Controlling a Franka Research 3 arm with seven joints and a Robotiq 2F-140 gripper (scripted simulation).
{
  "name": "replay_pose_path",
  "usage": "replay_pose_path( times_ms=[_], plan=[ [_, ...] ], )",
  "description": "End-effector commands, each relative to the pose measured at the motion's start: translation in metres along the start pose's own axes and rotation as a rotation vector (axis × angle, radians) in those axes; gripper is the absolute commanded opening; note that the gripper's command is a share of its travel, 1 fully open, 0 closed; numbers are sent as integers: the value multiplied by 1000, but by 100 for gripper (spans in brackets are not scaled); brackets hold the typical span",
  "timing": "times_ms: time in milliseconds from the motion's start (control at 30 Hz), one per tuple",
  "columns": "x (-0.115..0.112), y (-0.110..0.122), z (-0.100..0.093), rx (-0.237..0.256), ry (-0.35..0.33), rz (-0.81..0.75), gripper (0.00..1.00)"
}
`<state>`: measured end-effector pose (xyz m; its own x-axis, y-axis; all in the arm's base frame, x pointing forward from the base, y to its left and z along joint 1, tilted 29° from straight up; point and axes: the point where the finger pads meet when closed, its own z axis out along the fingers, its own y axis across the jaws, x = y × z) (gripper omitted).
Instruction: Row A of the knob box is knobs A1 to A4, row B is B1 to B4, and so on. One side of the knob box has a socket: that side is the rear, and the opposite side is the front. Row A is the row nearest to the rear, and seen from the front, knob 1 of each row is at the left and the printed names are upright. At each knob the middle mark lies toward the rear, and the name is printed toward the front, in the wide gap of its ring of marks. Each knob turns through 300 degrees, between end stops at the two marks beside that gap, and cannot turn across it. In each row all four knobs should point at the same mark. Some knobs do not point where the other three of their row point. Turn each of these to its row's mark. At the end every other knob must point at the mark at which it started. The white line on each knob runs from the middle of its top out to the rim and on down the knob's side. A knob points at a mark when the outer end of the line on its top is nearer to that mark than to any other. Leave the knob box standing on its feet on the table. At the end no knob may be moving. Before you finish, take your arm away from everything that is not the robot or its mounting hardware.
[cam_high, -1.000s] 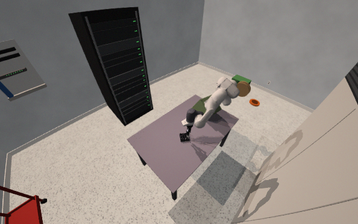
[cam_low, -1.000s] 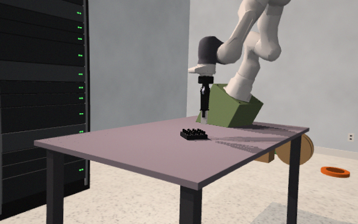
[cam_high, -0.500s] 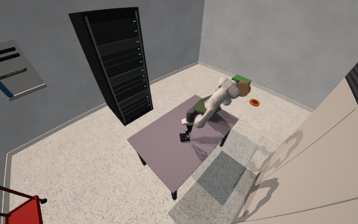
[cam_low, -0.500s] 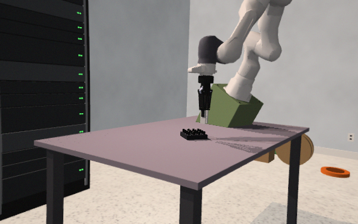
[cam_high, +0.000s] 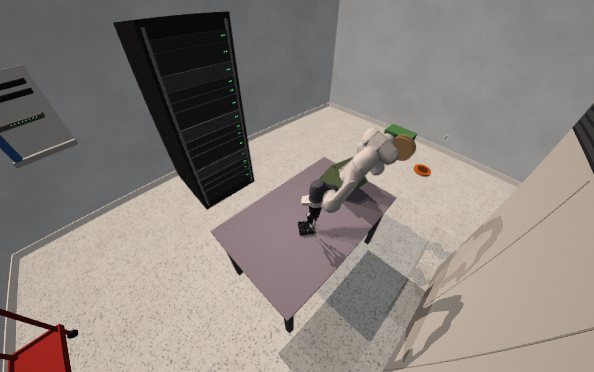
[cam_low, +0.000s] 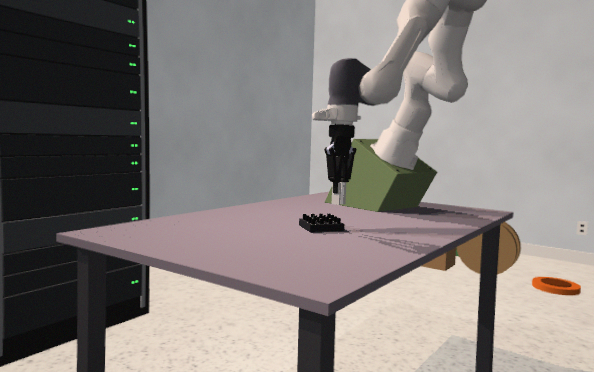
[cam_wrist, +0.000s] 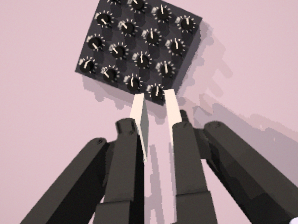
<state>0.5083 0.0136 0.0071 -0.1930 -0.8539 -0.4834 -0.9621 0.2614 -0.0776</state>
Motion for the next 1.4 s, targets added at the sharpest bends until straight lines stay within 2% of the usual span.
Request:
replay_pose_path(
  times_ms=[0, 1367],
  plan=[
    [-2, 0, -1, -14, 7, 156, 12],
    [-3, 0, -7, -12, 9, 714, 12]
  ],
)
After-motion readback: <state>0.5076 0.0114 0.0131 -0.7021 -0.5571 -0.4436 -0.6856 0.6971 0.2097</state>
